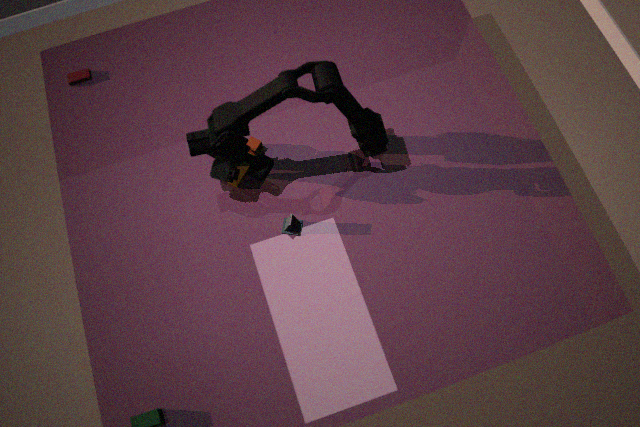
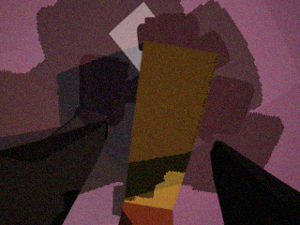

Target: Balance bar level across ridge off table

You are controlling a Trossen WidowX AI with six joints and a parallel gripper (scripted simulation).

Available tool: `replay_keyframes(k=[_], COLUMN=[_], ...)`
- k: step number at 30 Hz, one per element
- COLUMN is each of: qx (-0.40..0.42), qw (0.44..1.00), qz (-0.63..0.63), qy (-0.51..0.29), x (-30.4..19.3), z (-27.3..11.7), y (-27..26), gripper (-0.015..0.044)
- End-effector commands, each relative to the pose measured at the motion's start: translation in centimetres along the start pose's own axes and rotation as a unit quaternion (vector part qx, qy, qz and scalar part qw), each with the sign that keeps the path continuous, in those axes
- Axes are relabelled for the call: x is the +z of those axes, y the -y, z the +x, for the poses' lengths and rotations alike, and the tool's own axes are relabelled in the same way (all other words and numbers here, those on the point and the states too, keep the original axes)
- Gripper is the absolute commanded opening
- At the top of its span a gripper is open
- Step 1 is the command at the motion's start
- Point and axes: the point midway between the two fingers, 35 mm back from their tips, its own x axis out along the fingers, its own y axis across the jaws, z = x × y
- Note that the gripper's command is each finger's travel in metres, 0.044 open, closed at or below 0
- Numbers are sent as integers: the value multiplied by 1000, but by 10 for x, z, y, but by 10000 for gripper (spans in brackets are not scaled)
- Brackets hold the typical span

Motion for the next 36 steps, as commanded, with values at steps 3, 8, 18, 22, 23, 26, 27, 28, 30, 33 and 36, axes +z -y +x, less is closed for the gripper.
replay_keyframes(k=[3, 8, 18, 22, 23, 26, 27, 28, 30, 33, 36], qx=[-2, 0, 0, 0, 0, -1, -1, -1, -1, -1, -1], qw=[1000, 1000, 1000, 1000, 1000, 1000, 1000, 1000, 1000, 1000, 1000], qz=[-2, 0, 0, 0, 0, 0, 0, -1, -1, -1, -1], qy=[-2, 0, 0, 0, 0, 0, 0, 0, 0, 0, 0], x=[-1, 0, 0, 1, 1, 2, 2, 2, 3, 3, 3], z=[0, 0, 0, -9, -11, -19, -21, -24, -29, -37, -44], y=[1, 0, 0, 1, 2, 2, 3, 3, 3, 4, 4], gripper=[315, 184, 78, 0, 0, 0, 0, 0, 0, 0, 0])
